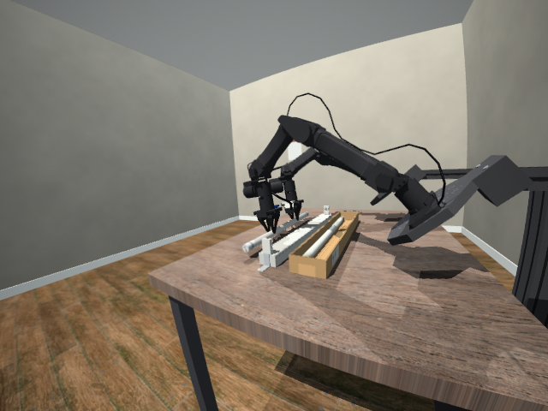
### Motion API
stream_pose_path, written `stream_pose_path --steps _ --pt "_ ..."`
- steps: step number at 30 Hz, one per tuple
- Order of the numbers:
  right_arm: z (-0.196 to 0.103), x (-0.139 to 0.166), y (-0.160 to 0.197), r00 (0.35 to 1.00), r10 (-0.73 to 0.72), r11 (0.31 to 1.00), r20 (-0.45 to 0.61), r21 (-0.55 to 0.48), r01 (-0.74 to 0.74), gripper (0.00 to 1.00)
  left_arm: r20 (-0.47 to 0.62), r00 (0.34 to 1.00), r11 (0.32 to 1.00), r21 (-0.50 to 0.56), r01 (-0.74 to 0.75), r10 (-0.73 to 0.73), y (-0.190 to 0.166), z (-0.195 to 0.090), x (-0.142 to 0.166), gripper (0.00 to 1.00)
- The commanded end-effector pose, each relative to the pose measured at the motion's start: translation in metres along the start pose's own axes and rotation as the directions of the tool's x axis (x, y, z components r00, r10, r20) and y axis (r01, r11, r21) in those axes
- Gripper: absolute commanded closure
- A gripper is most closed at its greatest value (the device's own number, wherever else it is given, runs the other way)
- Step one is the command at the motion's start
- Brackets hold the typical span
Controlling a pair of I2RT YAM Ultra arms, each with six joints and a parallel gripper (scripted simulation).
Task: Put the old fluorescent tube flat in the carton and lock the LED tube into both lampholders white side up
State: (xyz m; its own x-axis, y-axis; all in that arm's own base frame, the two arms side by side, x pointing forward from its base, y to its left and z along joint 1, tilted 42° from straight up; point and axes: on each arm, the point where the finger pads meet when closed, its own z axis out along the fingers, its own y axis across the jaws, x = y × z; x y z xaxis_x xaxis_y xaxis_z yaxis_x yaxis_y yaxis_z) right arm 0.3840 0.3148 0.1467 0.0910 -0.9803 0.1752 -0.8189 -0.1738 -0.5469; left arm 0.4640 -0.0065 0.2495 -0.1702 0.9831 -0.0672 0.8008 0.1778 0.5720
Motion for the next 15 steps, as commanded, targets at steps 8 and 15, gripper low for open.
stream_pose_path --steps 8,15 --pt "-0.022 -0.007 -0.002 0.999 -0.016 0.996 0.035 0.089 0.013 0.89 0.014 1.000 0.995 -0.099 -0.002 0.004 0.006 -0.021 -0.005 0.89" --pt "-0.027 -0.008 -0.008 0.999 -0.008 0.995 0.040 0.102 0.004 0.89 0.018 1.000 0.993 -0.114 0.002 0.000 0.011 -0.023 -0.003 0.89"
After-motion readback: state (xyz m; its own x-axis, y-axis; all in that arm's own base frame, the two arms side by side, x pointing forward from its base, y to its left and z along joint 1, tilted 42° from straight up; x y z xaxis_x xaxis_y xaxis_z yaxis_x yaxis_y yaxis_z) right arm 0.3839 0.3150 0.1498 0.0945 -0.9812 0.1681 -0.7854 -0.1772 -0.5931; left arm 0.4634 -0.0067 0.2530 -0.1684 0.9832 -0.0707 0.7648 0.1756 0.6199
